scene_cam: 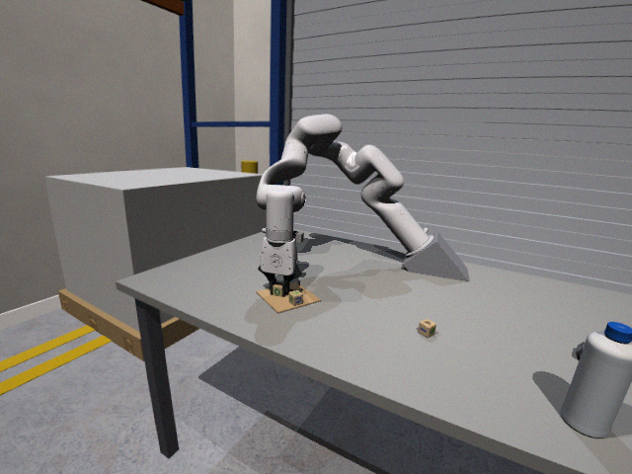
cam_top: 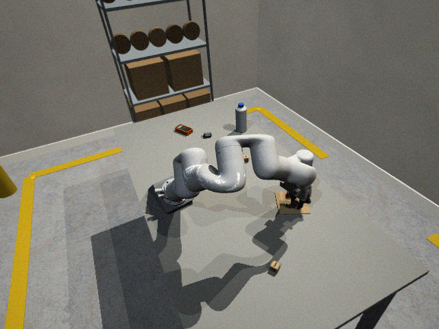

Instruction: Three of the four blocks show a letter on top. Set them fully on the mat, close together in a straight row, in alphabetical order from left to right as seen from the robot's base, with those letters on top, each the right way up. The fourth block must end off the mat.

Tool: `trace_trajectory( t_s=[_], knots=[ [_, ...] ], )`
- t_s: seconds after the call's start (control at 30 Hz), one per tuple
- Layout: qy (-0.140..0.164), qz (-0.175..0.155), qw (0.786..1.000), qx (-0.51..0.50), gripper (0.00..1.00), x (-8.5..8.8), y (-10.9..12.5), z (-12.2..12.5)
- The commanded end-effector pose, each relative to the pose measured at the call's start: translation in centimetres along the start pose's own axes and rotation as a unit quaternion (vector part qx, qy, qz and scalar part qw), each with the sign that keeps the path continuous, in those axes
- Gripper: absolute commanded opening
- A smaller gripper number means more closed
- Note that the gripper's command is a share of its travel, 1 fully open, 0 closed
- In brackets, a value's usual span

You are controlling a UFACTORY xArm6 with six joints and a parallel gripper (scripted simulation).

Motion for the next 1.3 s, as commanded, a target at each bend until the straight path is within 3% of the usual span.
trace_trajectory(
  t_s=[0.0, 0.4, 0.53, 0.83, 1.03, 1.27],
  knots=[
    [-0.001, -0.001, 1.000, 0.000, 0.28, 0.1, 0.1, -0.1],
    [-0.001, -0.001, 1.000, 0.000, 0.28, 0.5, 0.1, -0.1],
    [-0.001, -0.001, 1.000, 0.000, 0.28, 2.4, 0.1, -0.1],
    [-0.001, -0.001, 1.000, -0.001, 0.28, 8.7, 0.0, -0.1],
    [0.000, -0.001, 1.000, -0.001, 0.28, 10.0, 0.0, -0.1],
    [0.000, -0.001, 1.000, -0.001, 0.28, 10.1, 0.0, -0.1]
  ],
)
Point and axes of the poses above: the point where the finger pads meet when closed, its own x axis back along the fingers, its own z axis across the jaws, y = z × x, the point moved 7 cm from there along x, back along the fingers, and after that the axes turned 6 degrees about x, right-handed, at the moved point
